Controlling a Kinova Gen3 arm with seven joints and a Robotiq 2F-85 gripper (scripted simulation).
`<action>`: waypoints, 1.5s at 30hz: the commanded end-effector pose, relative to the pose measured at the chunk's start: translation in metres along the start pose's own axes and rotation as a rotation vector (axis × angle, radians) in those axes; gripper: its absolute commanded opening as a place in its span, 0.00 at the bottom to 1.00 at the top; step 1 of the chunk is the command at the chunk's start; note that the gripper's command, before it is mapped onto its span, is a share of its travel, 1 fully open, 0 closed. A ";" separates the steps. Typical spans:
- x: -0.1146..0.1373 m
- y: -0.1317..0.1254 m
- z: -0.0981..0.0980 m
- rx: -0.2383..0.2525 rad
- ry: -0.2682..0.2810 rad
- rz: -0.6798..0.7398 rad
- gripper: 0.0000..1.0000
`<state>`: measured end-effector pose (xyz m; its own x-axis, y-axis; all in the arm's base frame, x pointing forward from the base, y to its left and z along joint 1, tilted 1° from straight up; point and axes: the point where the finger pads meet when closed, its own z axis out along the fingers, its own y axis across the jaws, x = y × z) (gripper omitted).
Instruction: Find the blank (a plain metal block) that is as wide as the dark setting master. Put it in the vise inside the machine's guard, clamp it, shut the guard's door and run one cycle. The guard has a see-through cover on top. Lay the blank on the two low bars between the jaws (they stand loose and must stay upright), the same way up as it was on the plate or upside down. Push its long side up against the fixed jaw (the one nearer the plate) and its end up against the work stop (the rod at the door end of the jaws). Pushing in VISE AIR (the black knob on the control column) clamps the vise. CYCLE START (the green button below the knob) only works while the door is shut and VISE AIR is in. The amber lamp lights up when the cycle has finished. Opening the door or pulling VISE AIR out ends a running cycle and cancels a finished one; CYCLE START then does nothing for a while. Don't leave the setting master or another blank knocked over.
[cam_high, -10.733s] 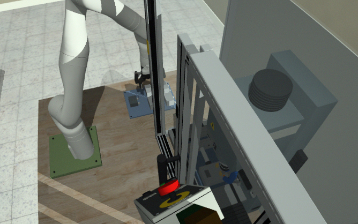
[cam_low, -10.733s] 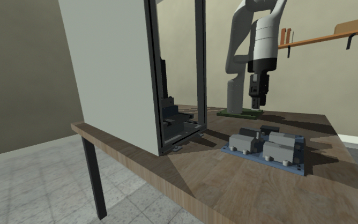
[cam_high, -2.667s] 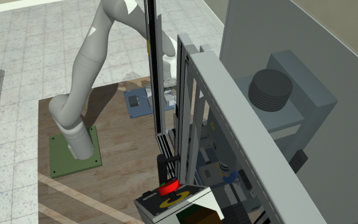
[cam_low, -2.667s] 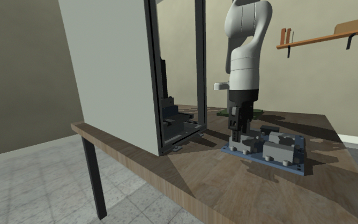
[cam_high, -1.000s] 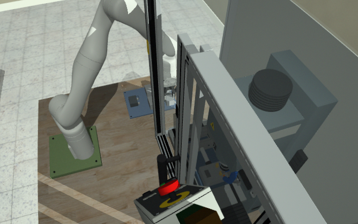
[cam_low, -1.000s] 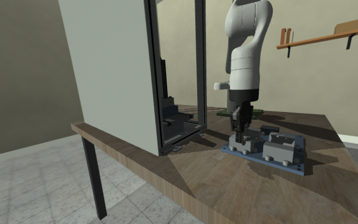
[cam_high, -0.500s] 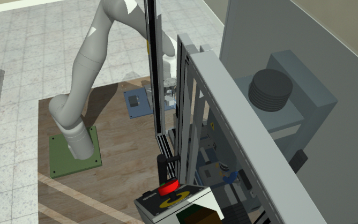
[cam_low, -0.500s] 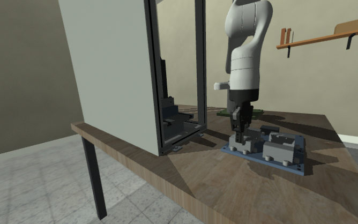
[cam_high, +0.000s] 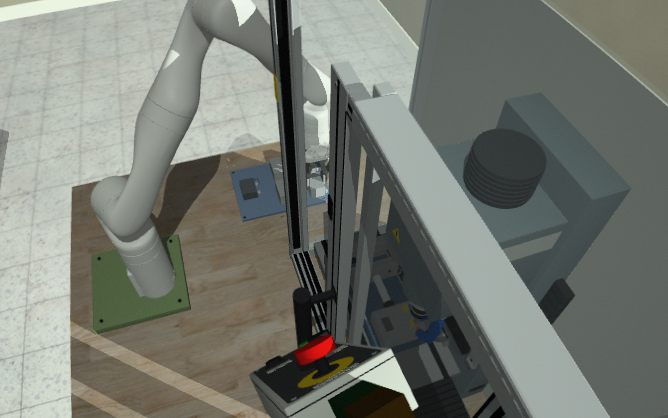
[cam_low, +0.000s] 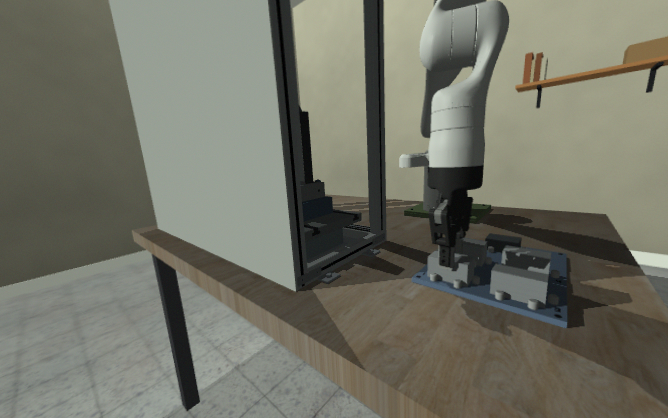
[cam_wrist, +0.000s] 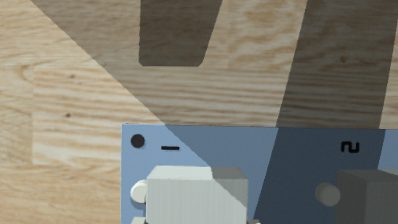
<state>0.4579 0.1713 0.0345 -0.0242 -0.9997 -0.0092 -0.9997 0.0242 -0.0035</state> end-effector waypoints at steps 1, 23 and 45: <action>0.000 -0.001 -0.001 0.002 -0.001 0.000 0.10; 0.000 -0.001 -0.031 0.000 -0.004 0.000 0.10; -0.001 0.001 -0.058 0.000 -0.004 0.000 0.10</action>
<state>0.4534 0.1719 0.0855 -0.0222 -0.9997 -0.0130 -0.9997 0.0221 0.0071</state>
